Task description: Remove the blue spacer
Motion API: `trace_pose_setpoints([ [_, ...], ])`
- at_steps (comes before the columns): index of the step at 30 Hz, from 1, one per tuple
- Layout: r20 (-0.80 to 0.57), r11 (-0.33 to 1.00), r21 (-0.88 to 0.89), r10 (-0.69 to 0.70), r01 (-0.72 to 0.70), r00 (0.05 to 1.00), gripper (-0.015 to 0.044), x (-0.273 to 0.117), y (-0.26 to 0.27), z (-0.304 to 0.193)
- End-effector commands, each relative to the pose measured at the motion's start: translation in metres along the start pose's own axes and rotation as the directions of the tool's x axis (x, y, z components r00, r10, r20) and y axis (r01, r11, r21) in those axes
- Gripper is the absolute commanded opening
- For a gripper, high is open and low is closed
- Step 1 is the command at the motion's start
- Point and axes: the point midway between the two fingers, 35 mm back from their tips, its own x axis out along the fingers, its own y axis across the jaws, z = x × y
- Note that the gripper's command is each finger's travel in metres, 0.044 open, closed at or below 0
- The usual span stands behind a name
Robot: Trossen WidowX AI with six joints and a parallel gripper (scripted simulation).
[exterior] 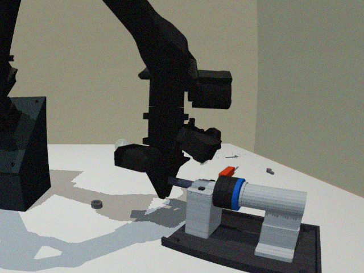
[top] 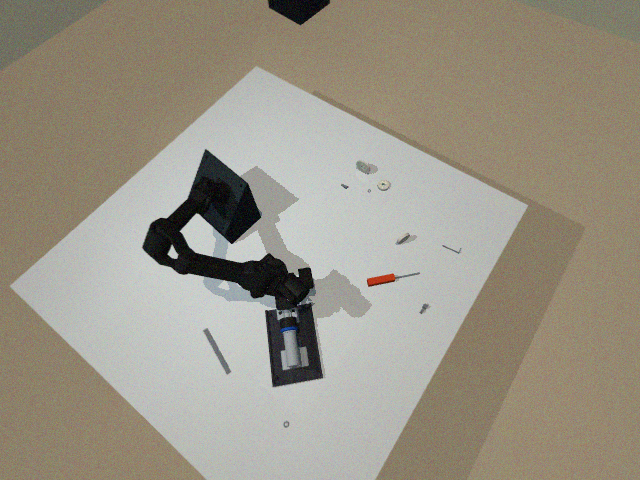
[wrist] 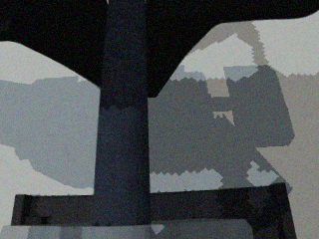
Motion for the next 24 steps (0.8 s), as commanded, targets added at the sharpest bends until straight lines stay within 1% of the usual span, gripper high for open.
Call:
trace_pose_setpoints([
  [1, 0.000, 1.000, 0.003, -0.002, 0.002, 1.000, 0.0000, 0.0000, -0.0005, -0.0012],
  [24, 0.000, 1.000, 0.003, -0.002, 0.002, 1.000, 0.0000, 0.0000, -0.0005, -0.0033],
])
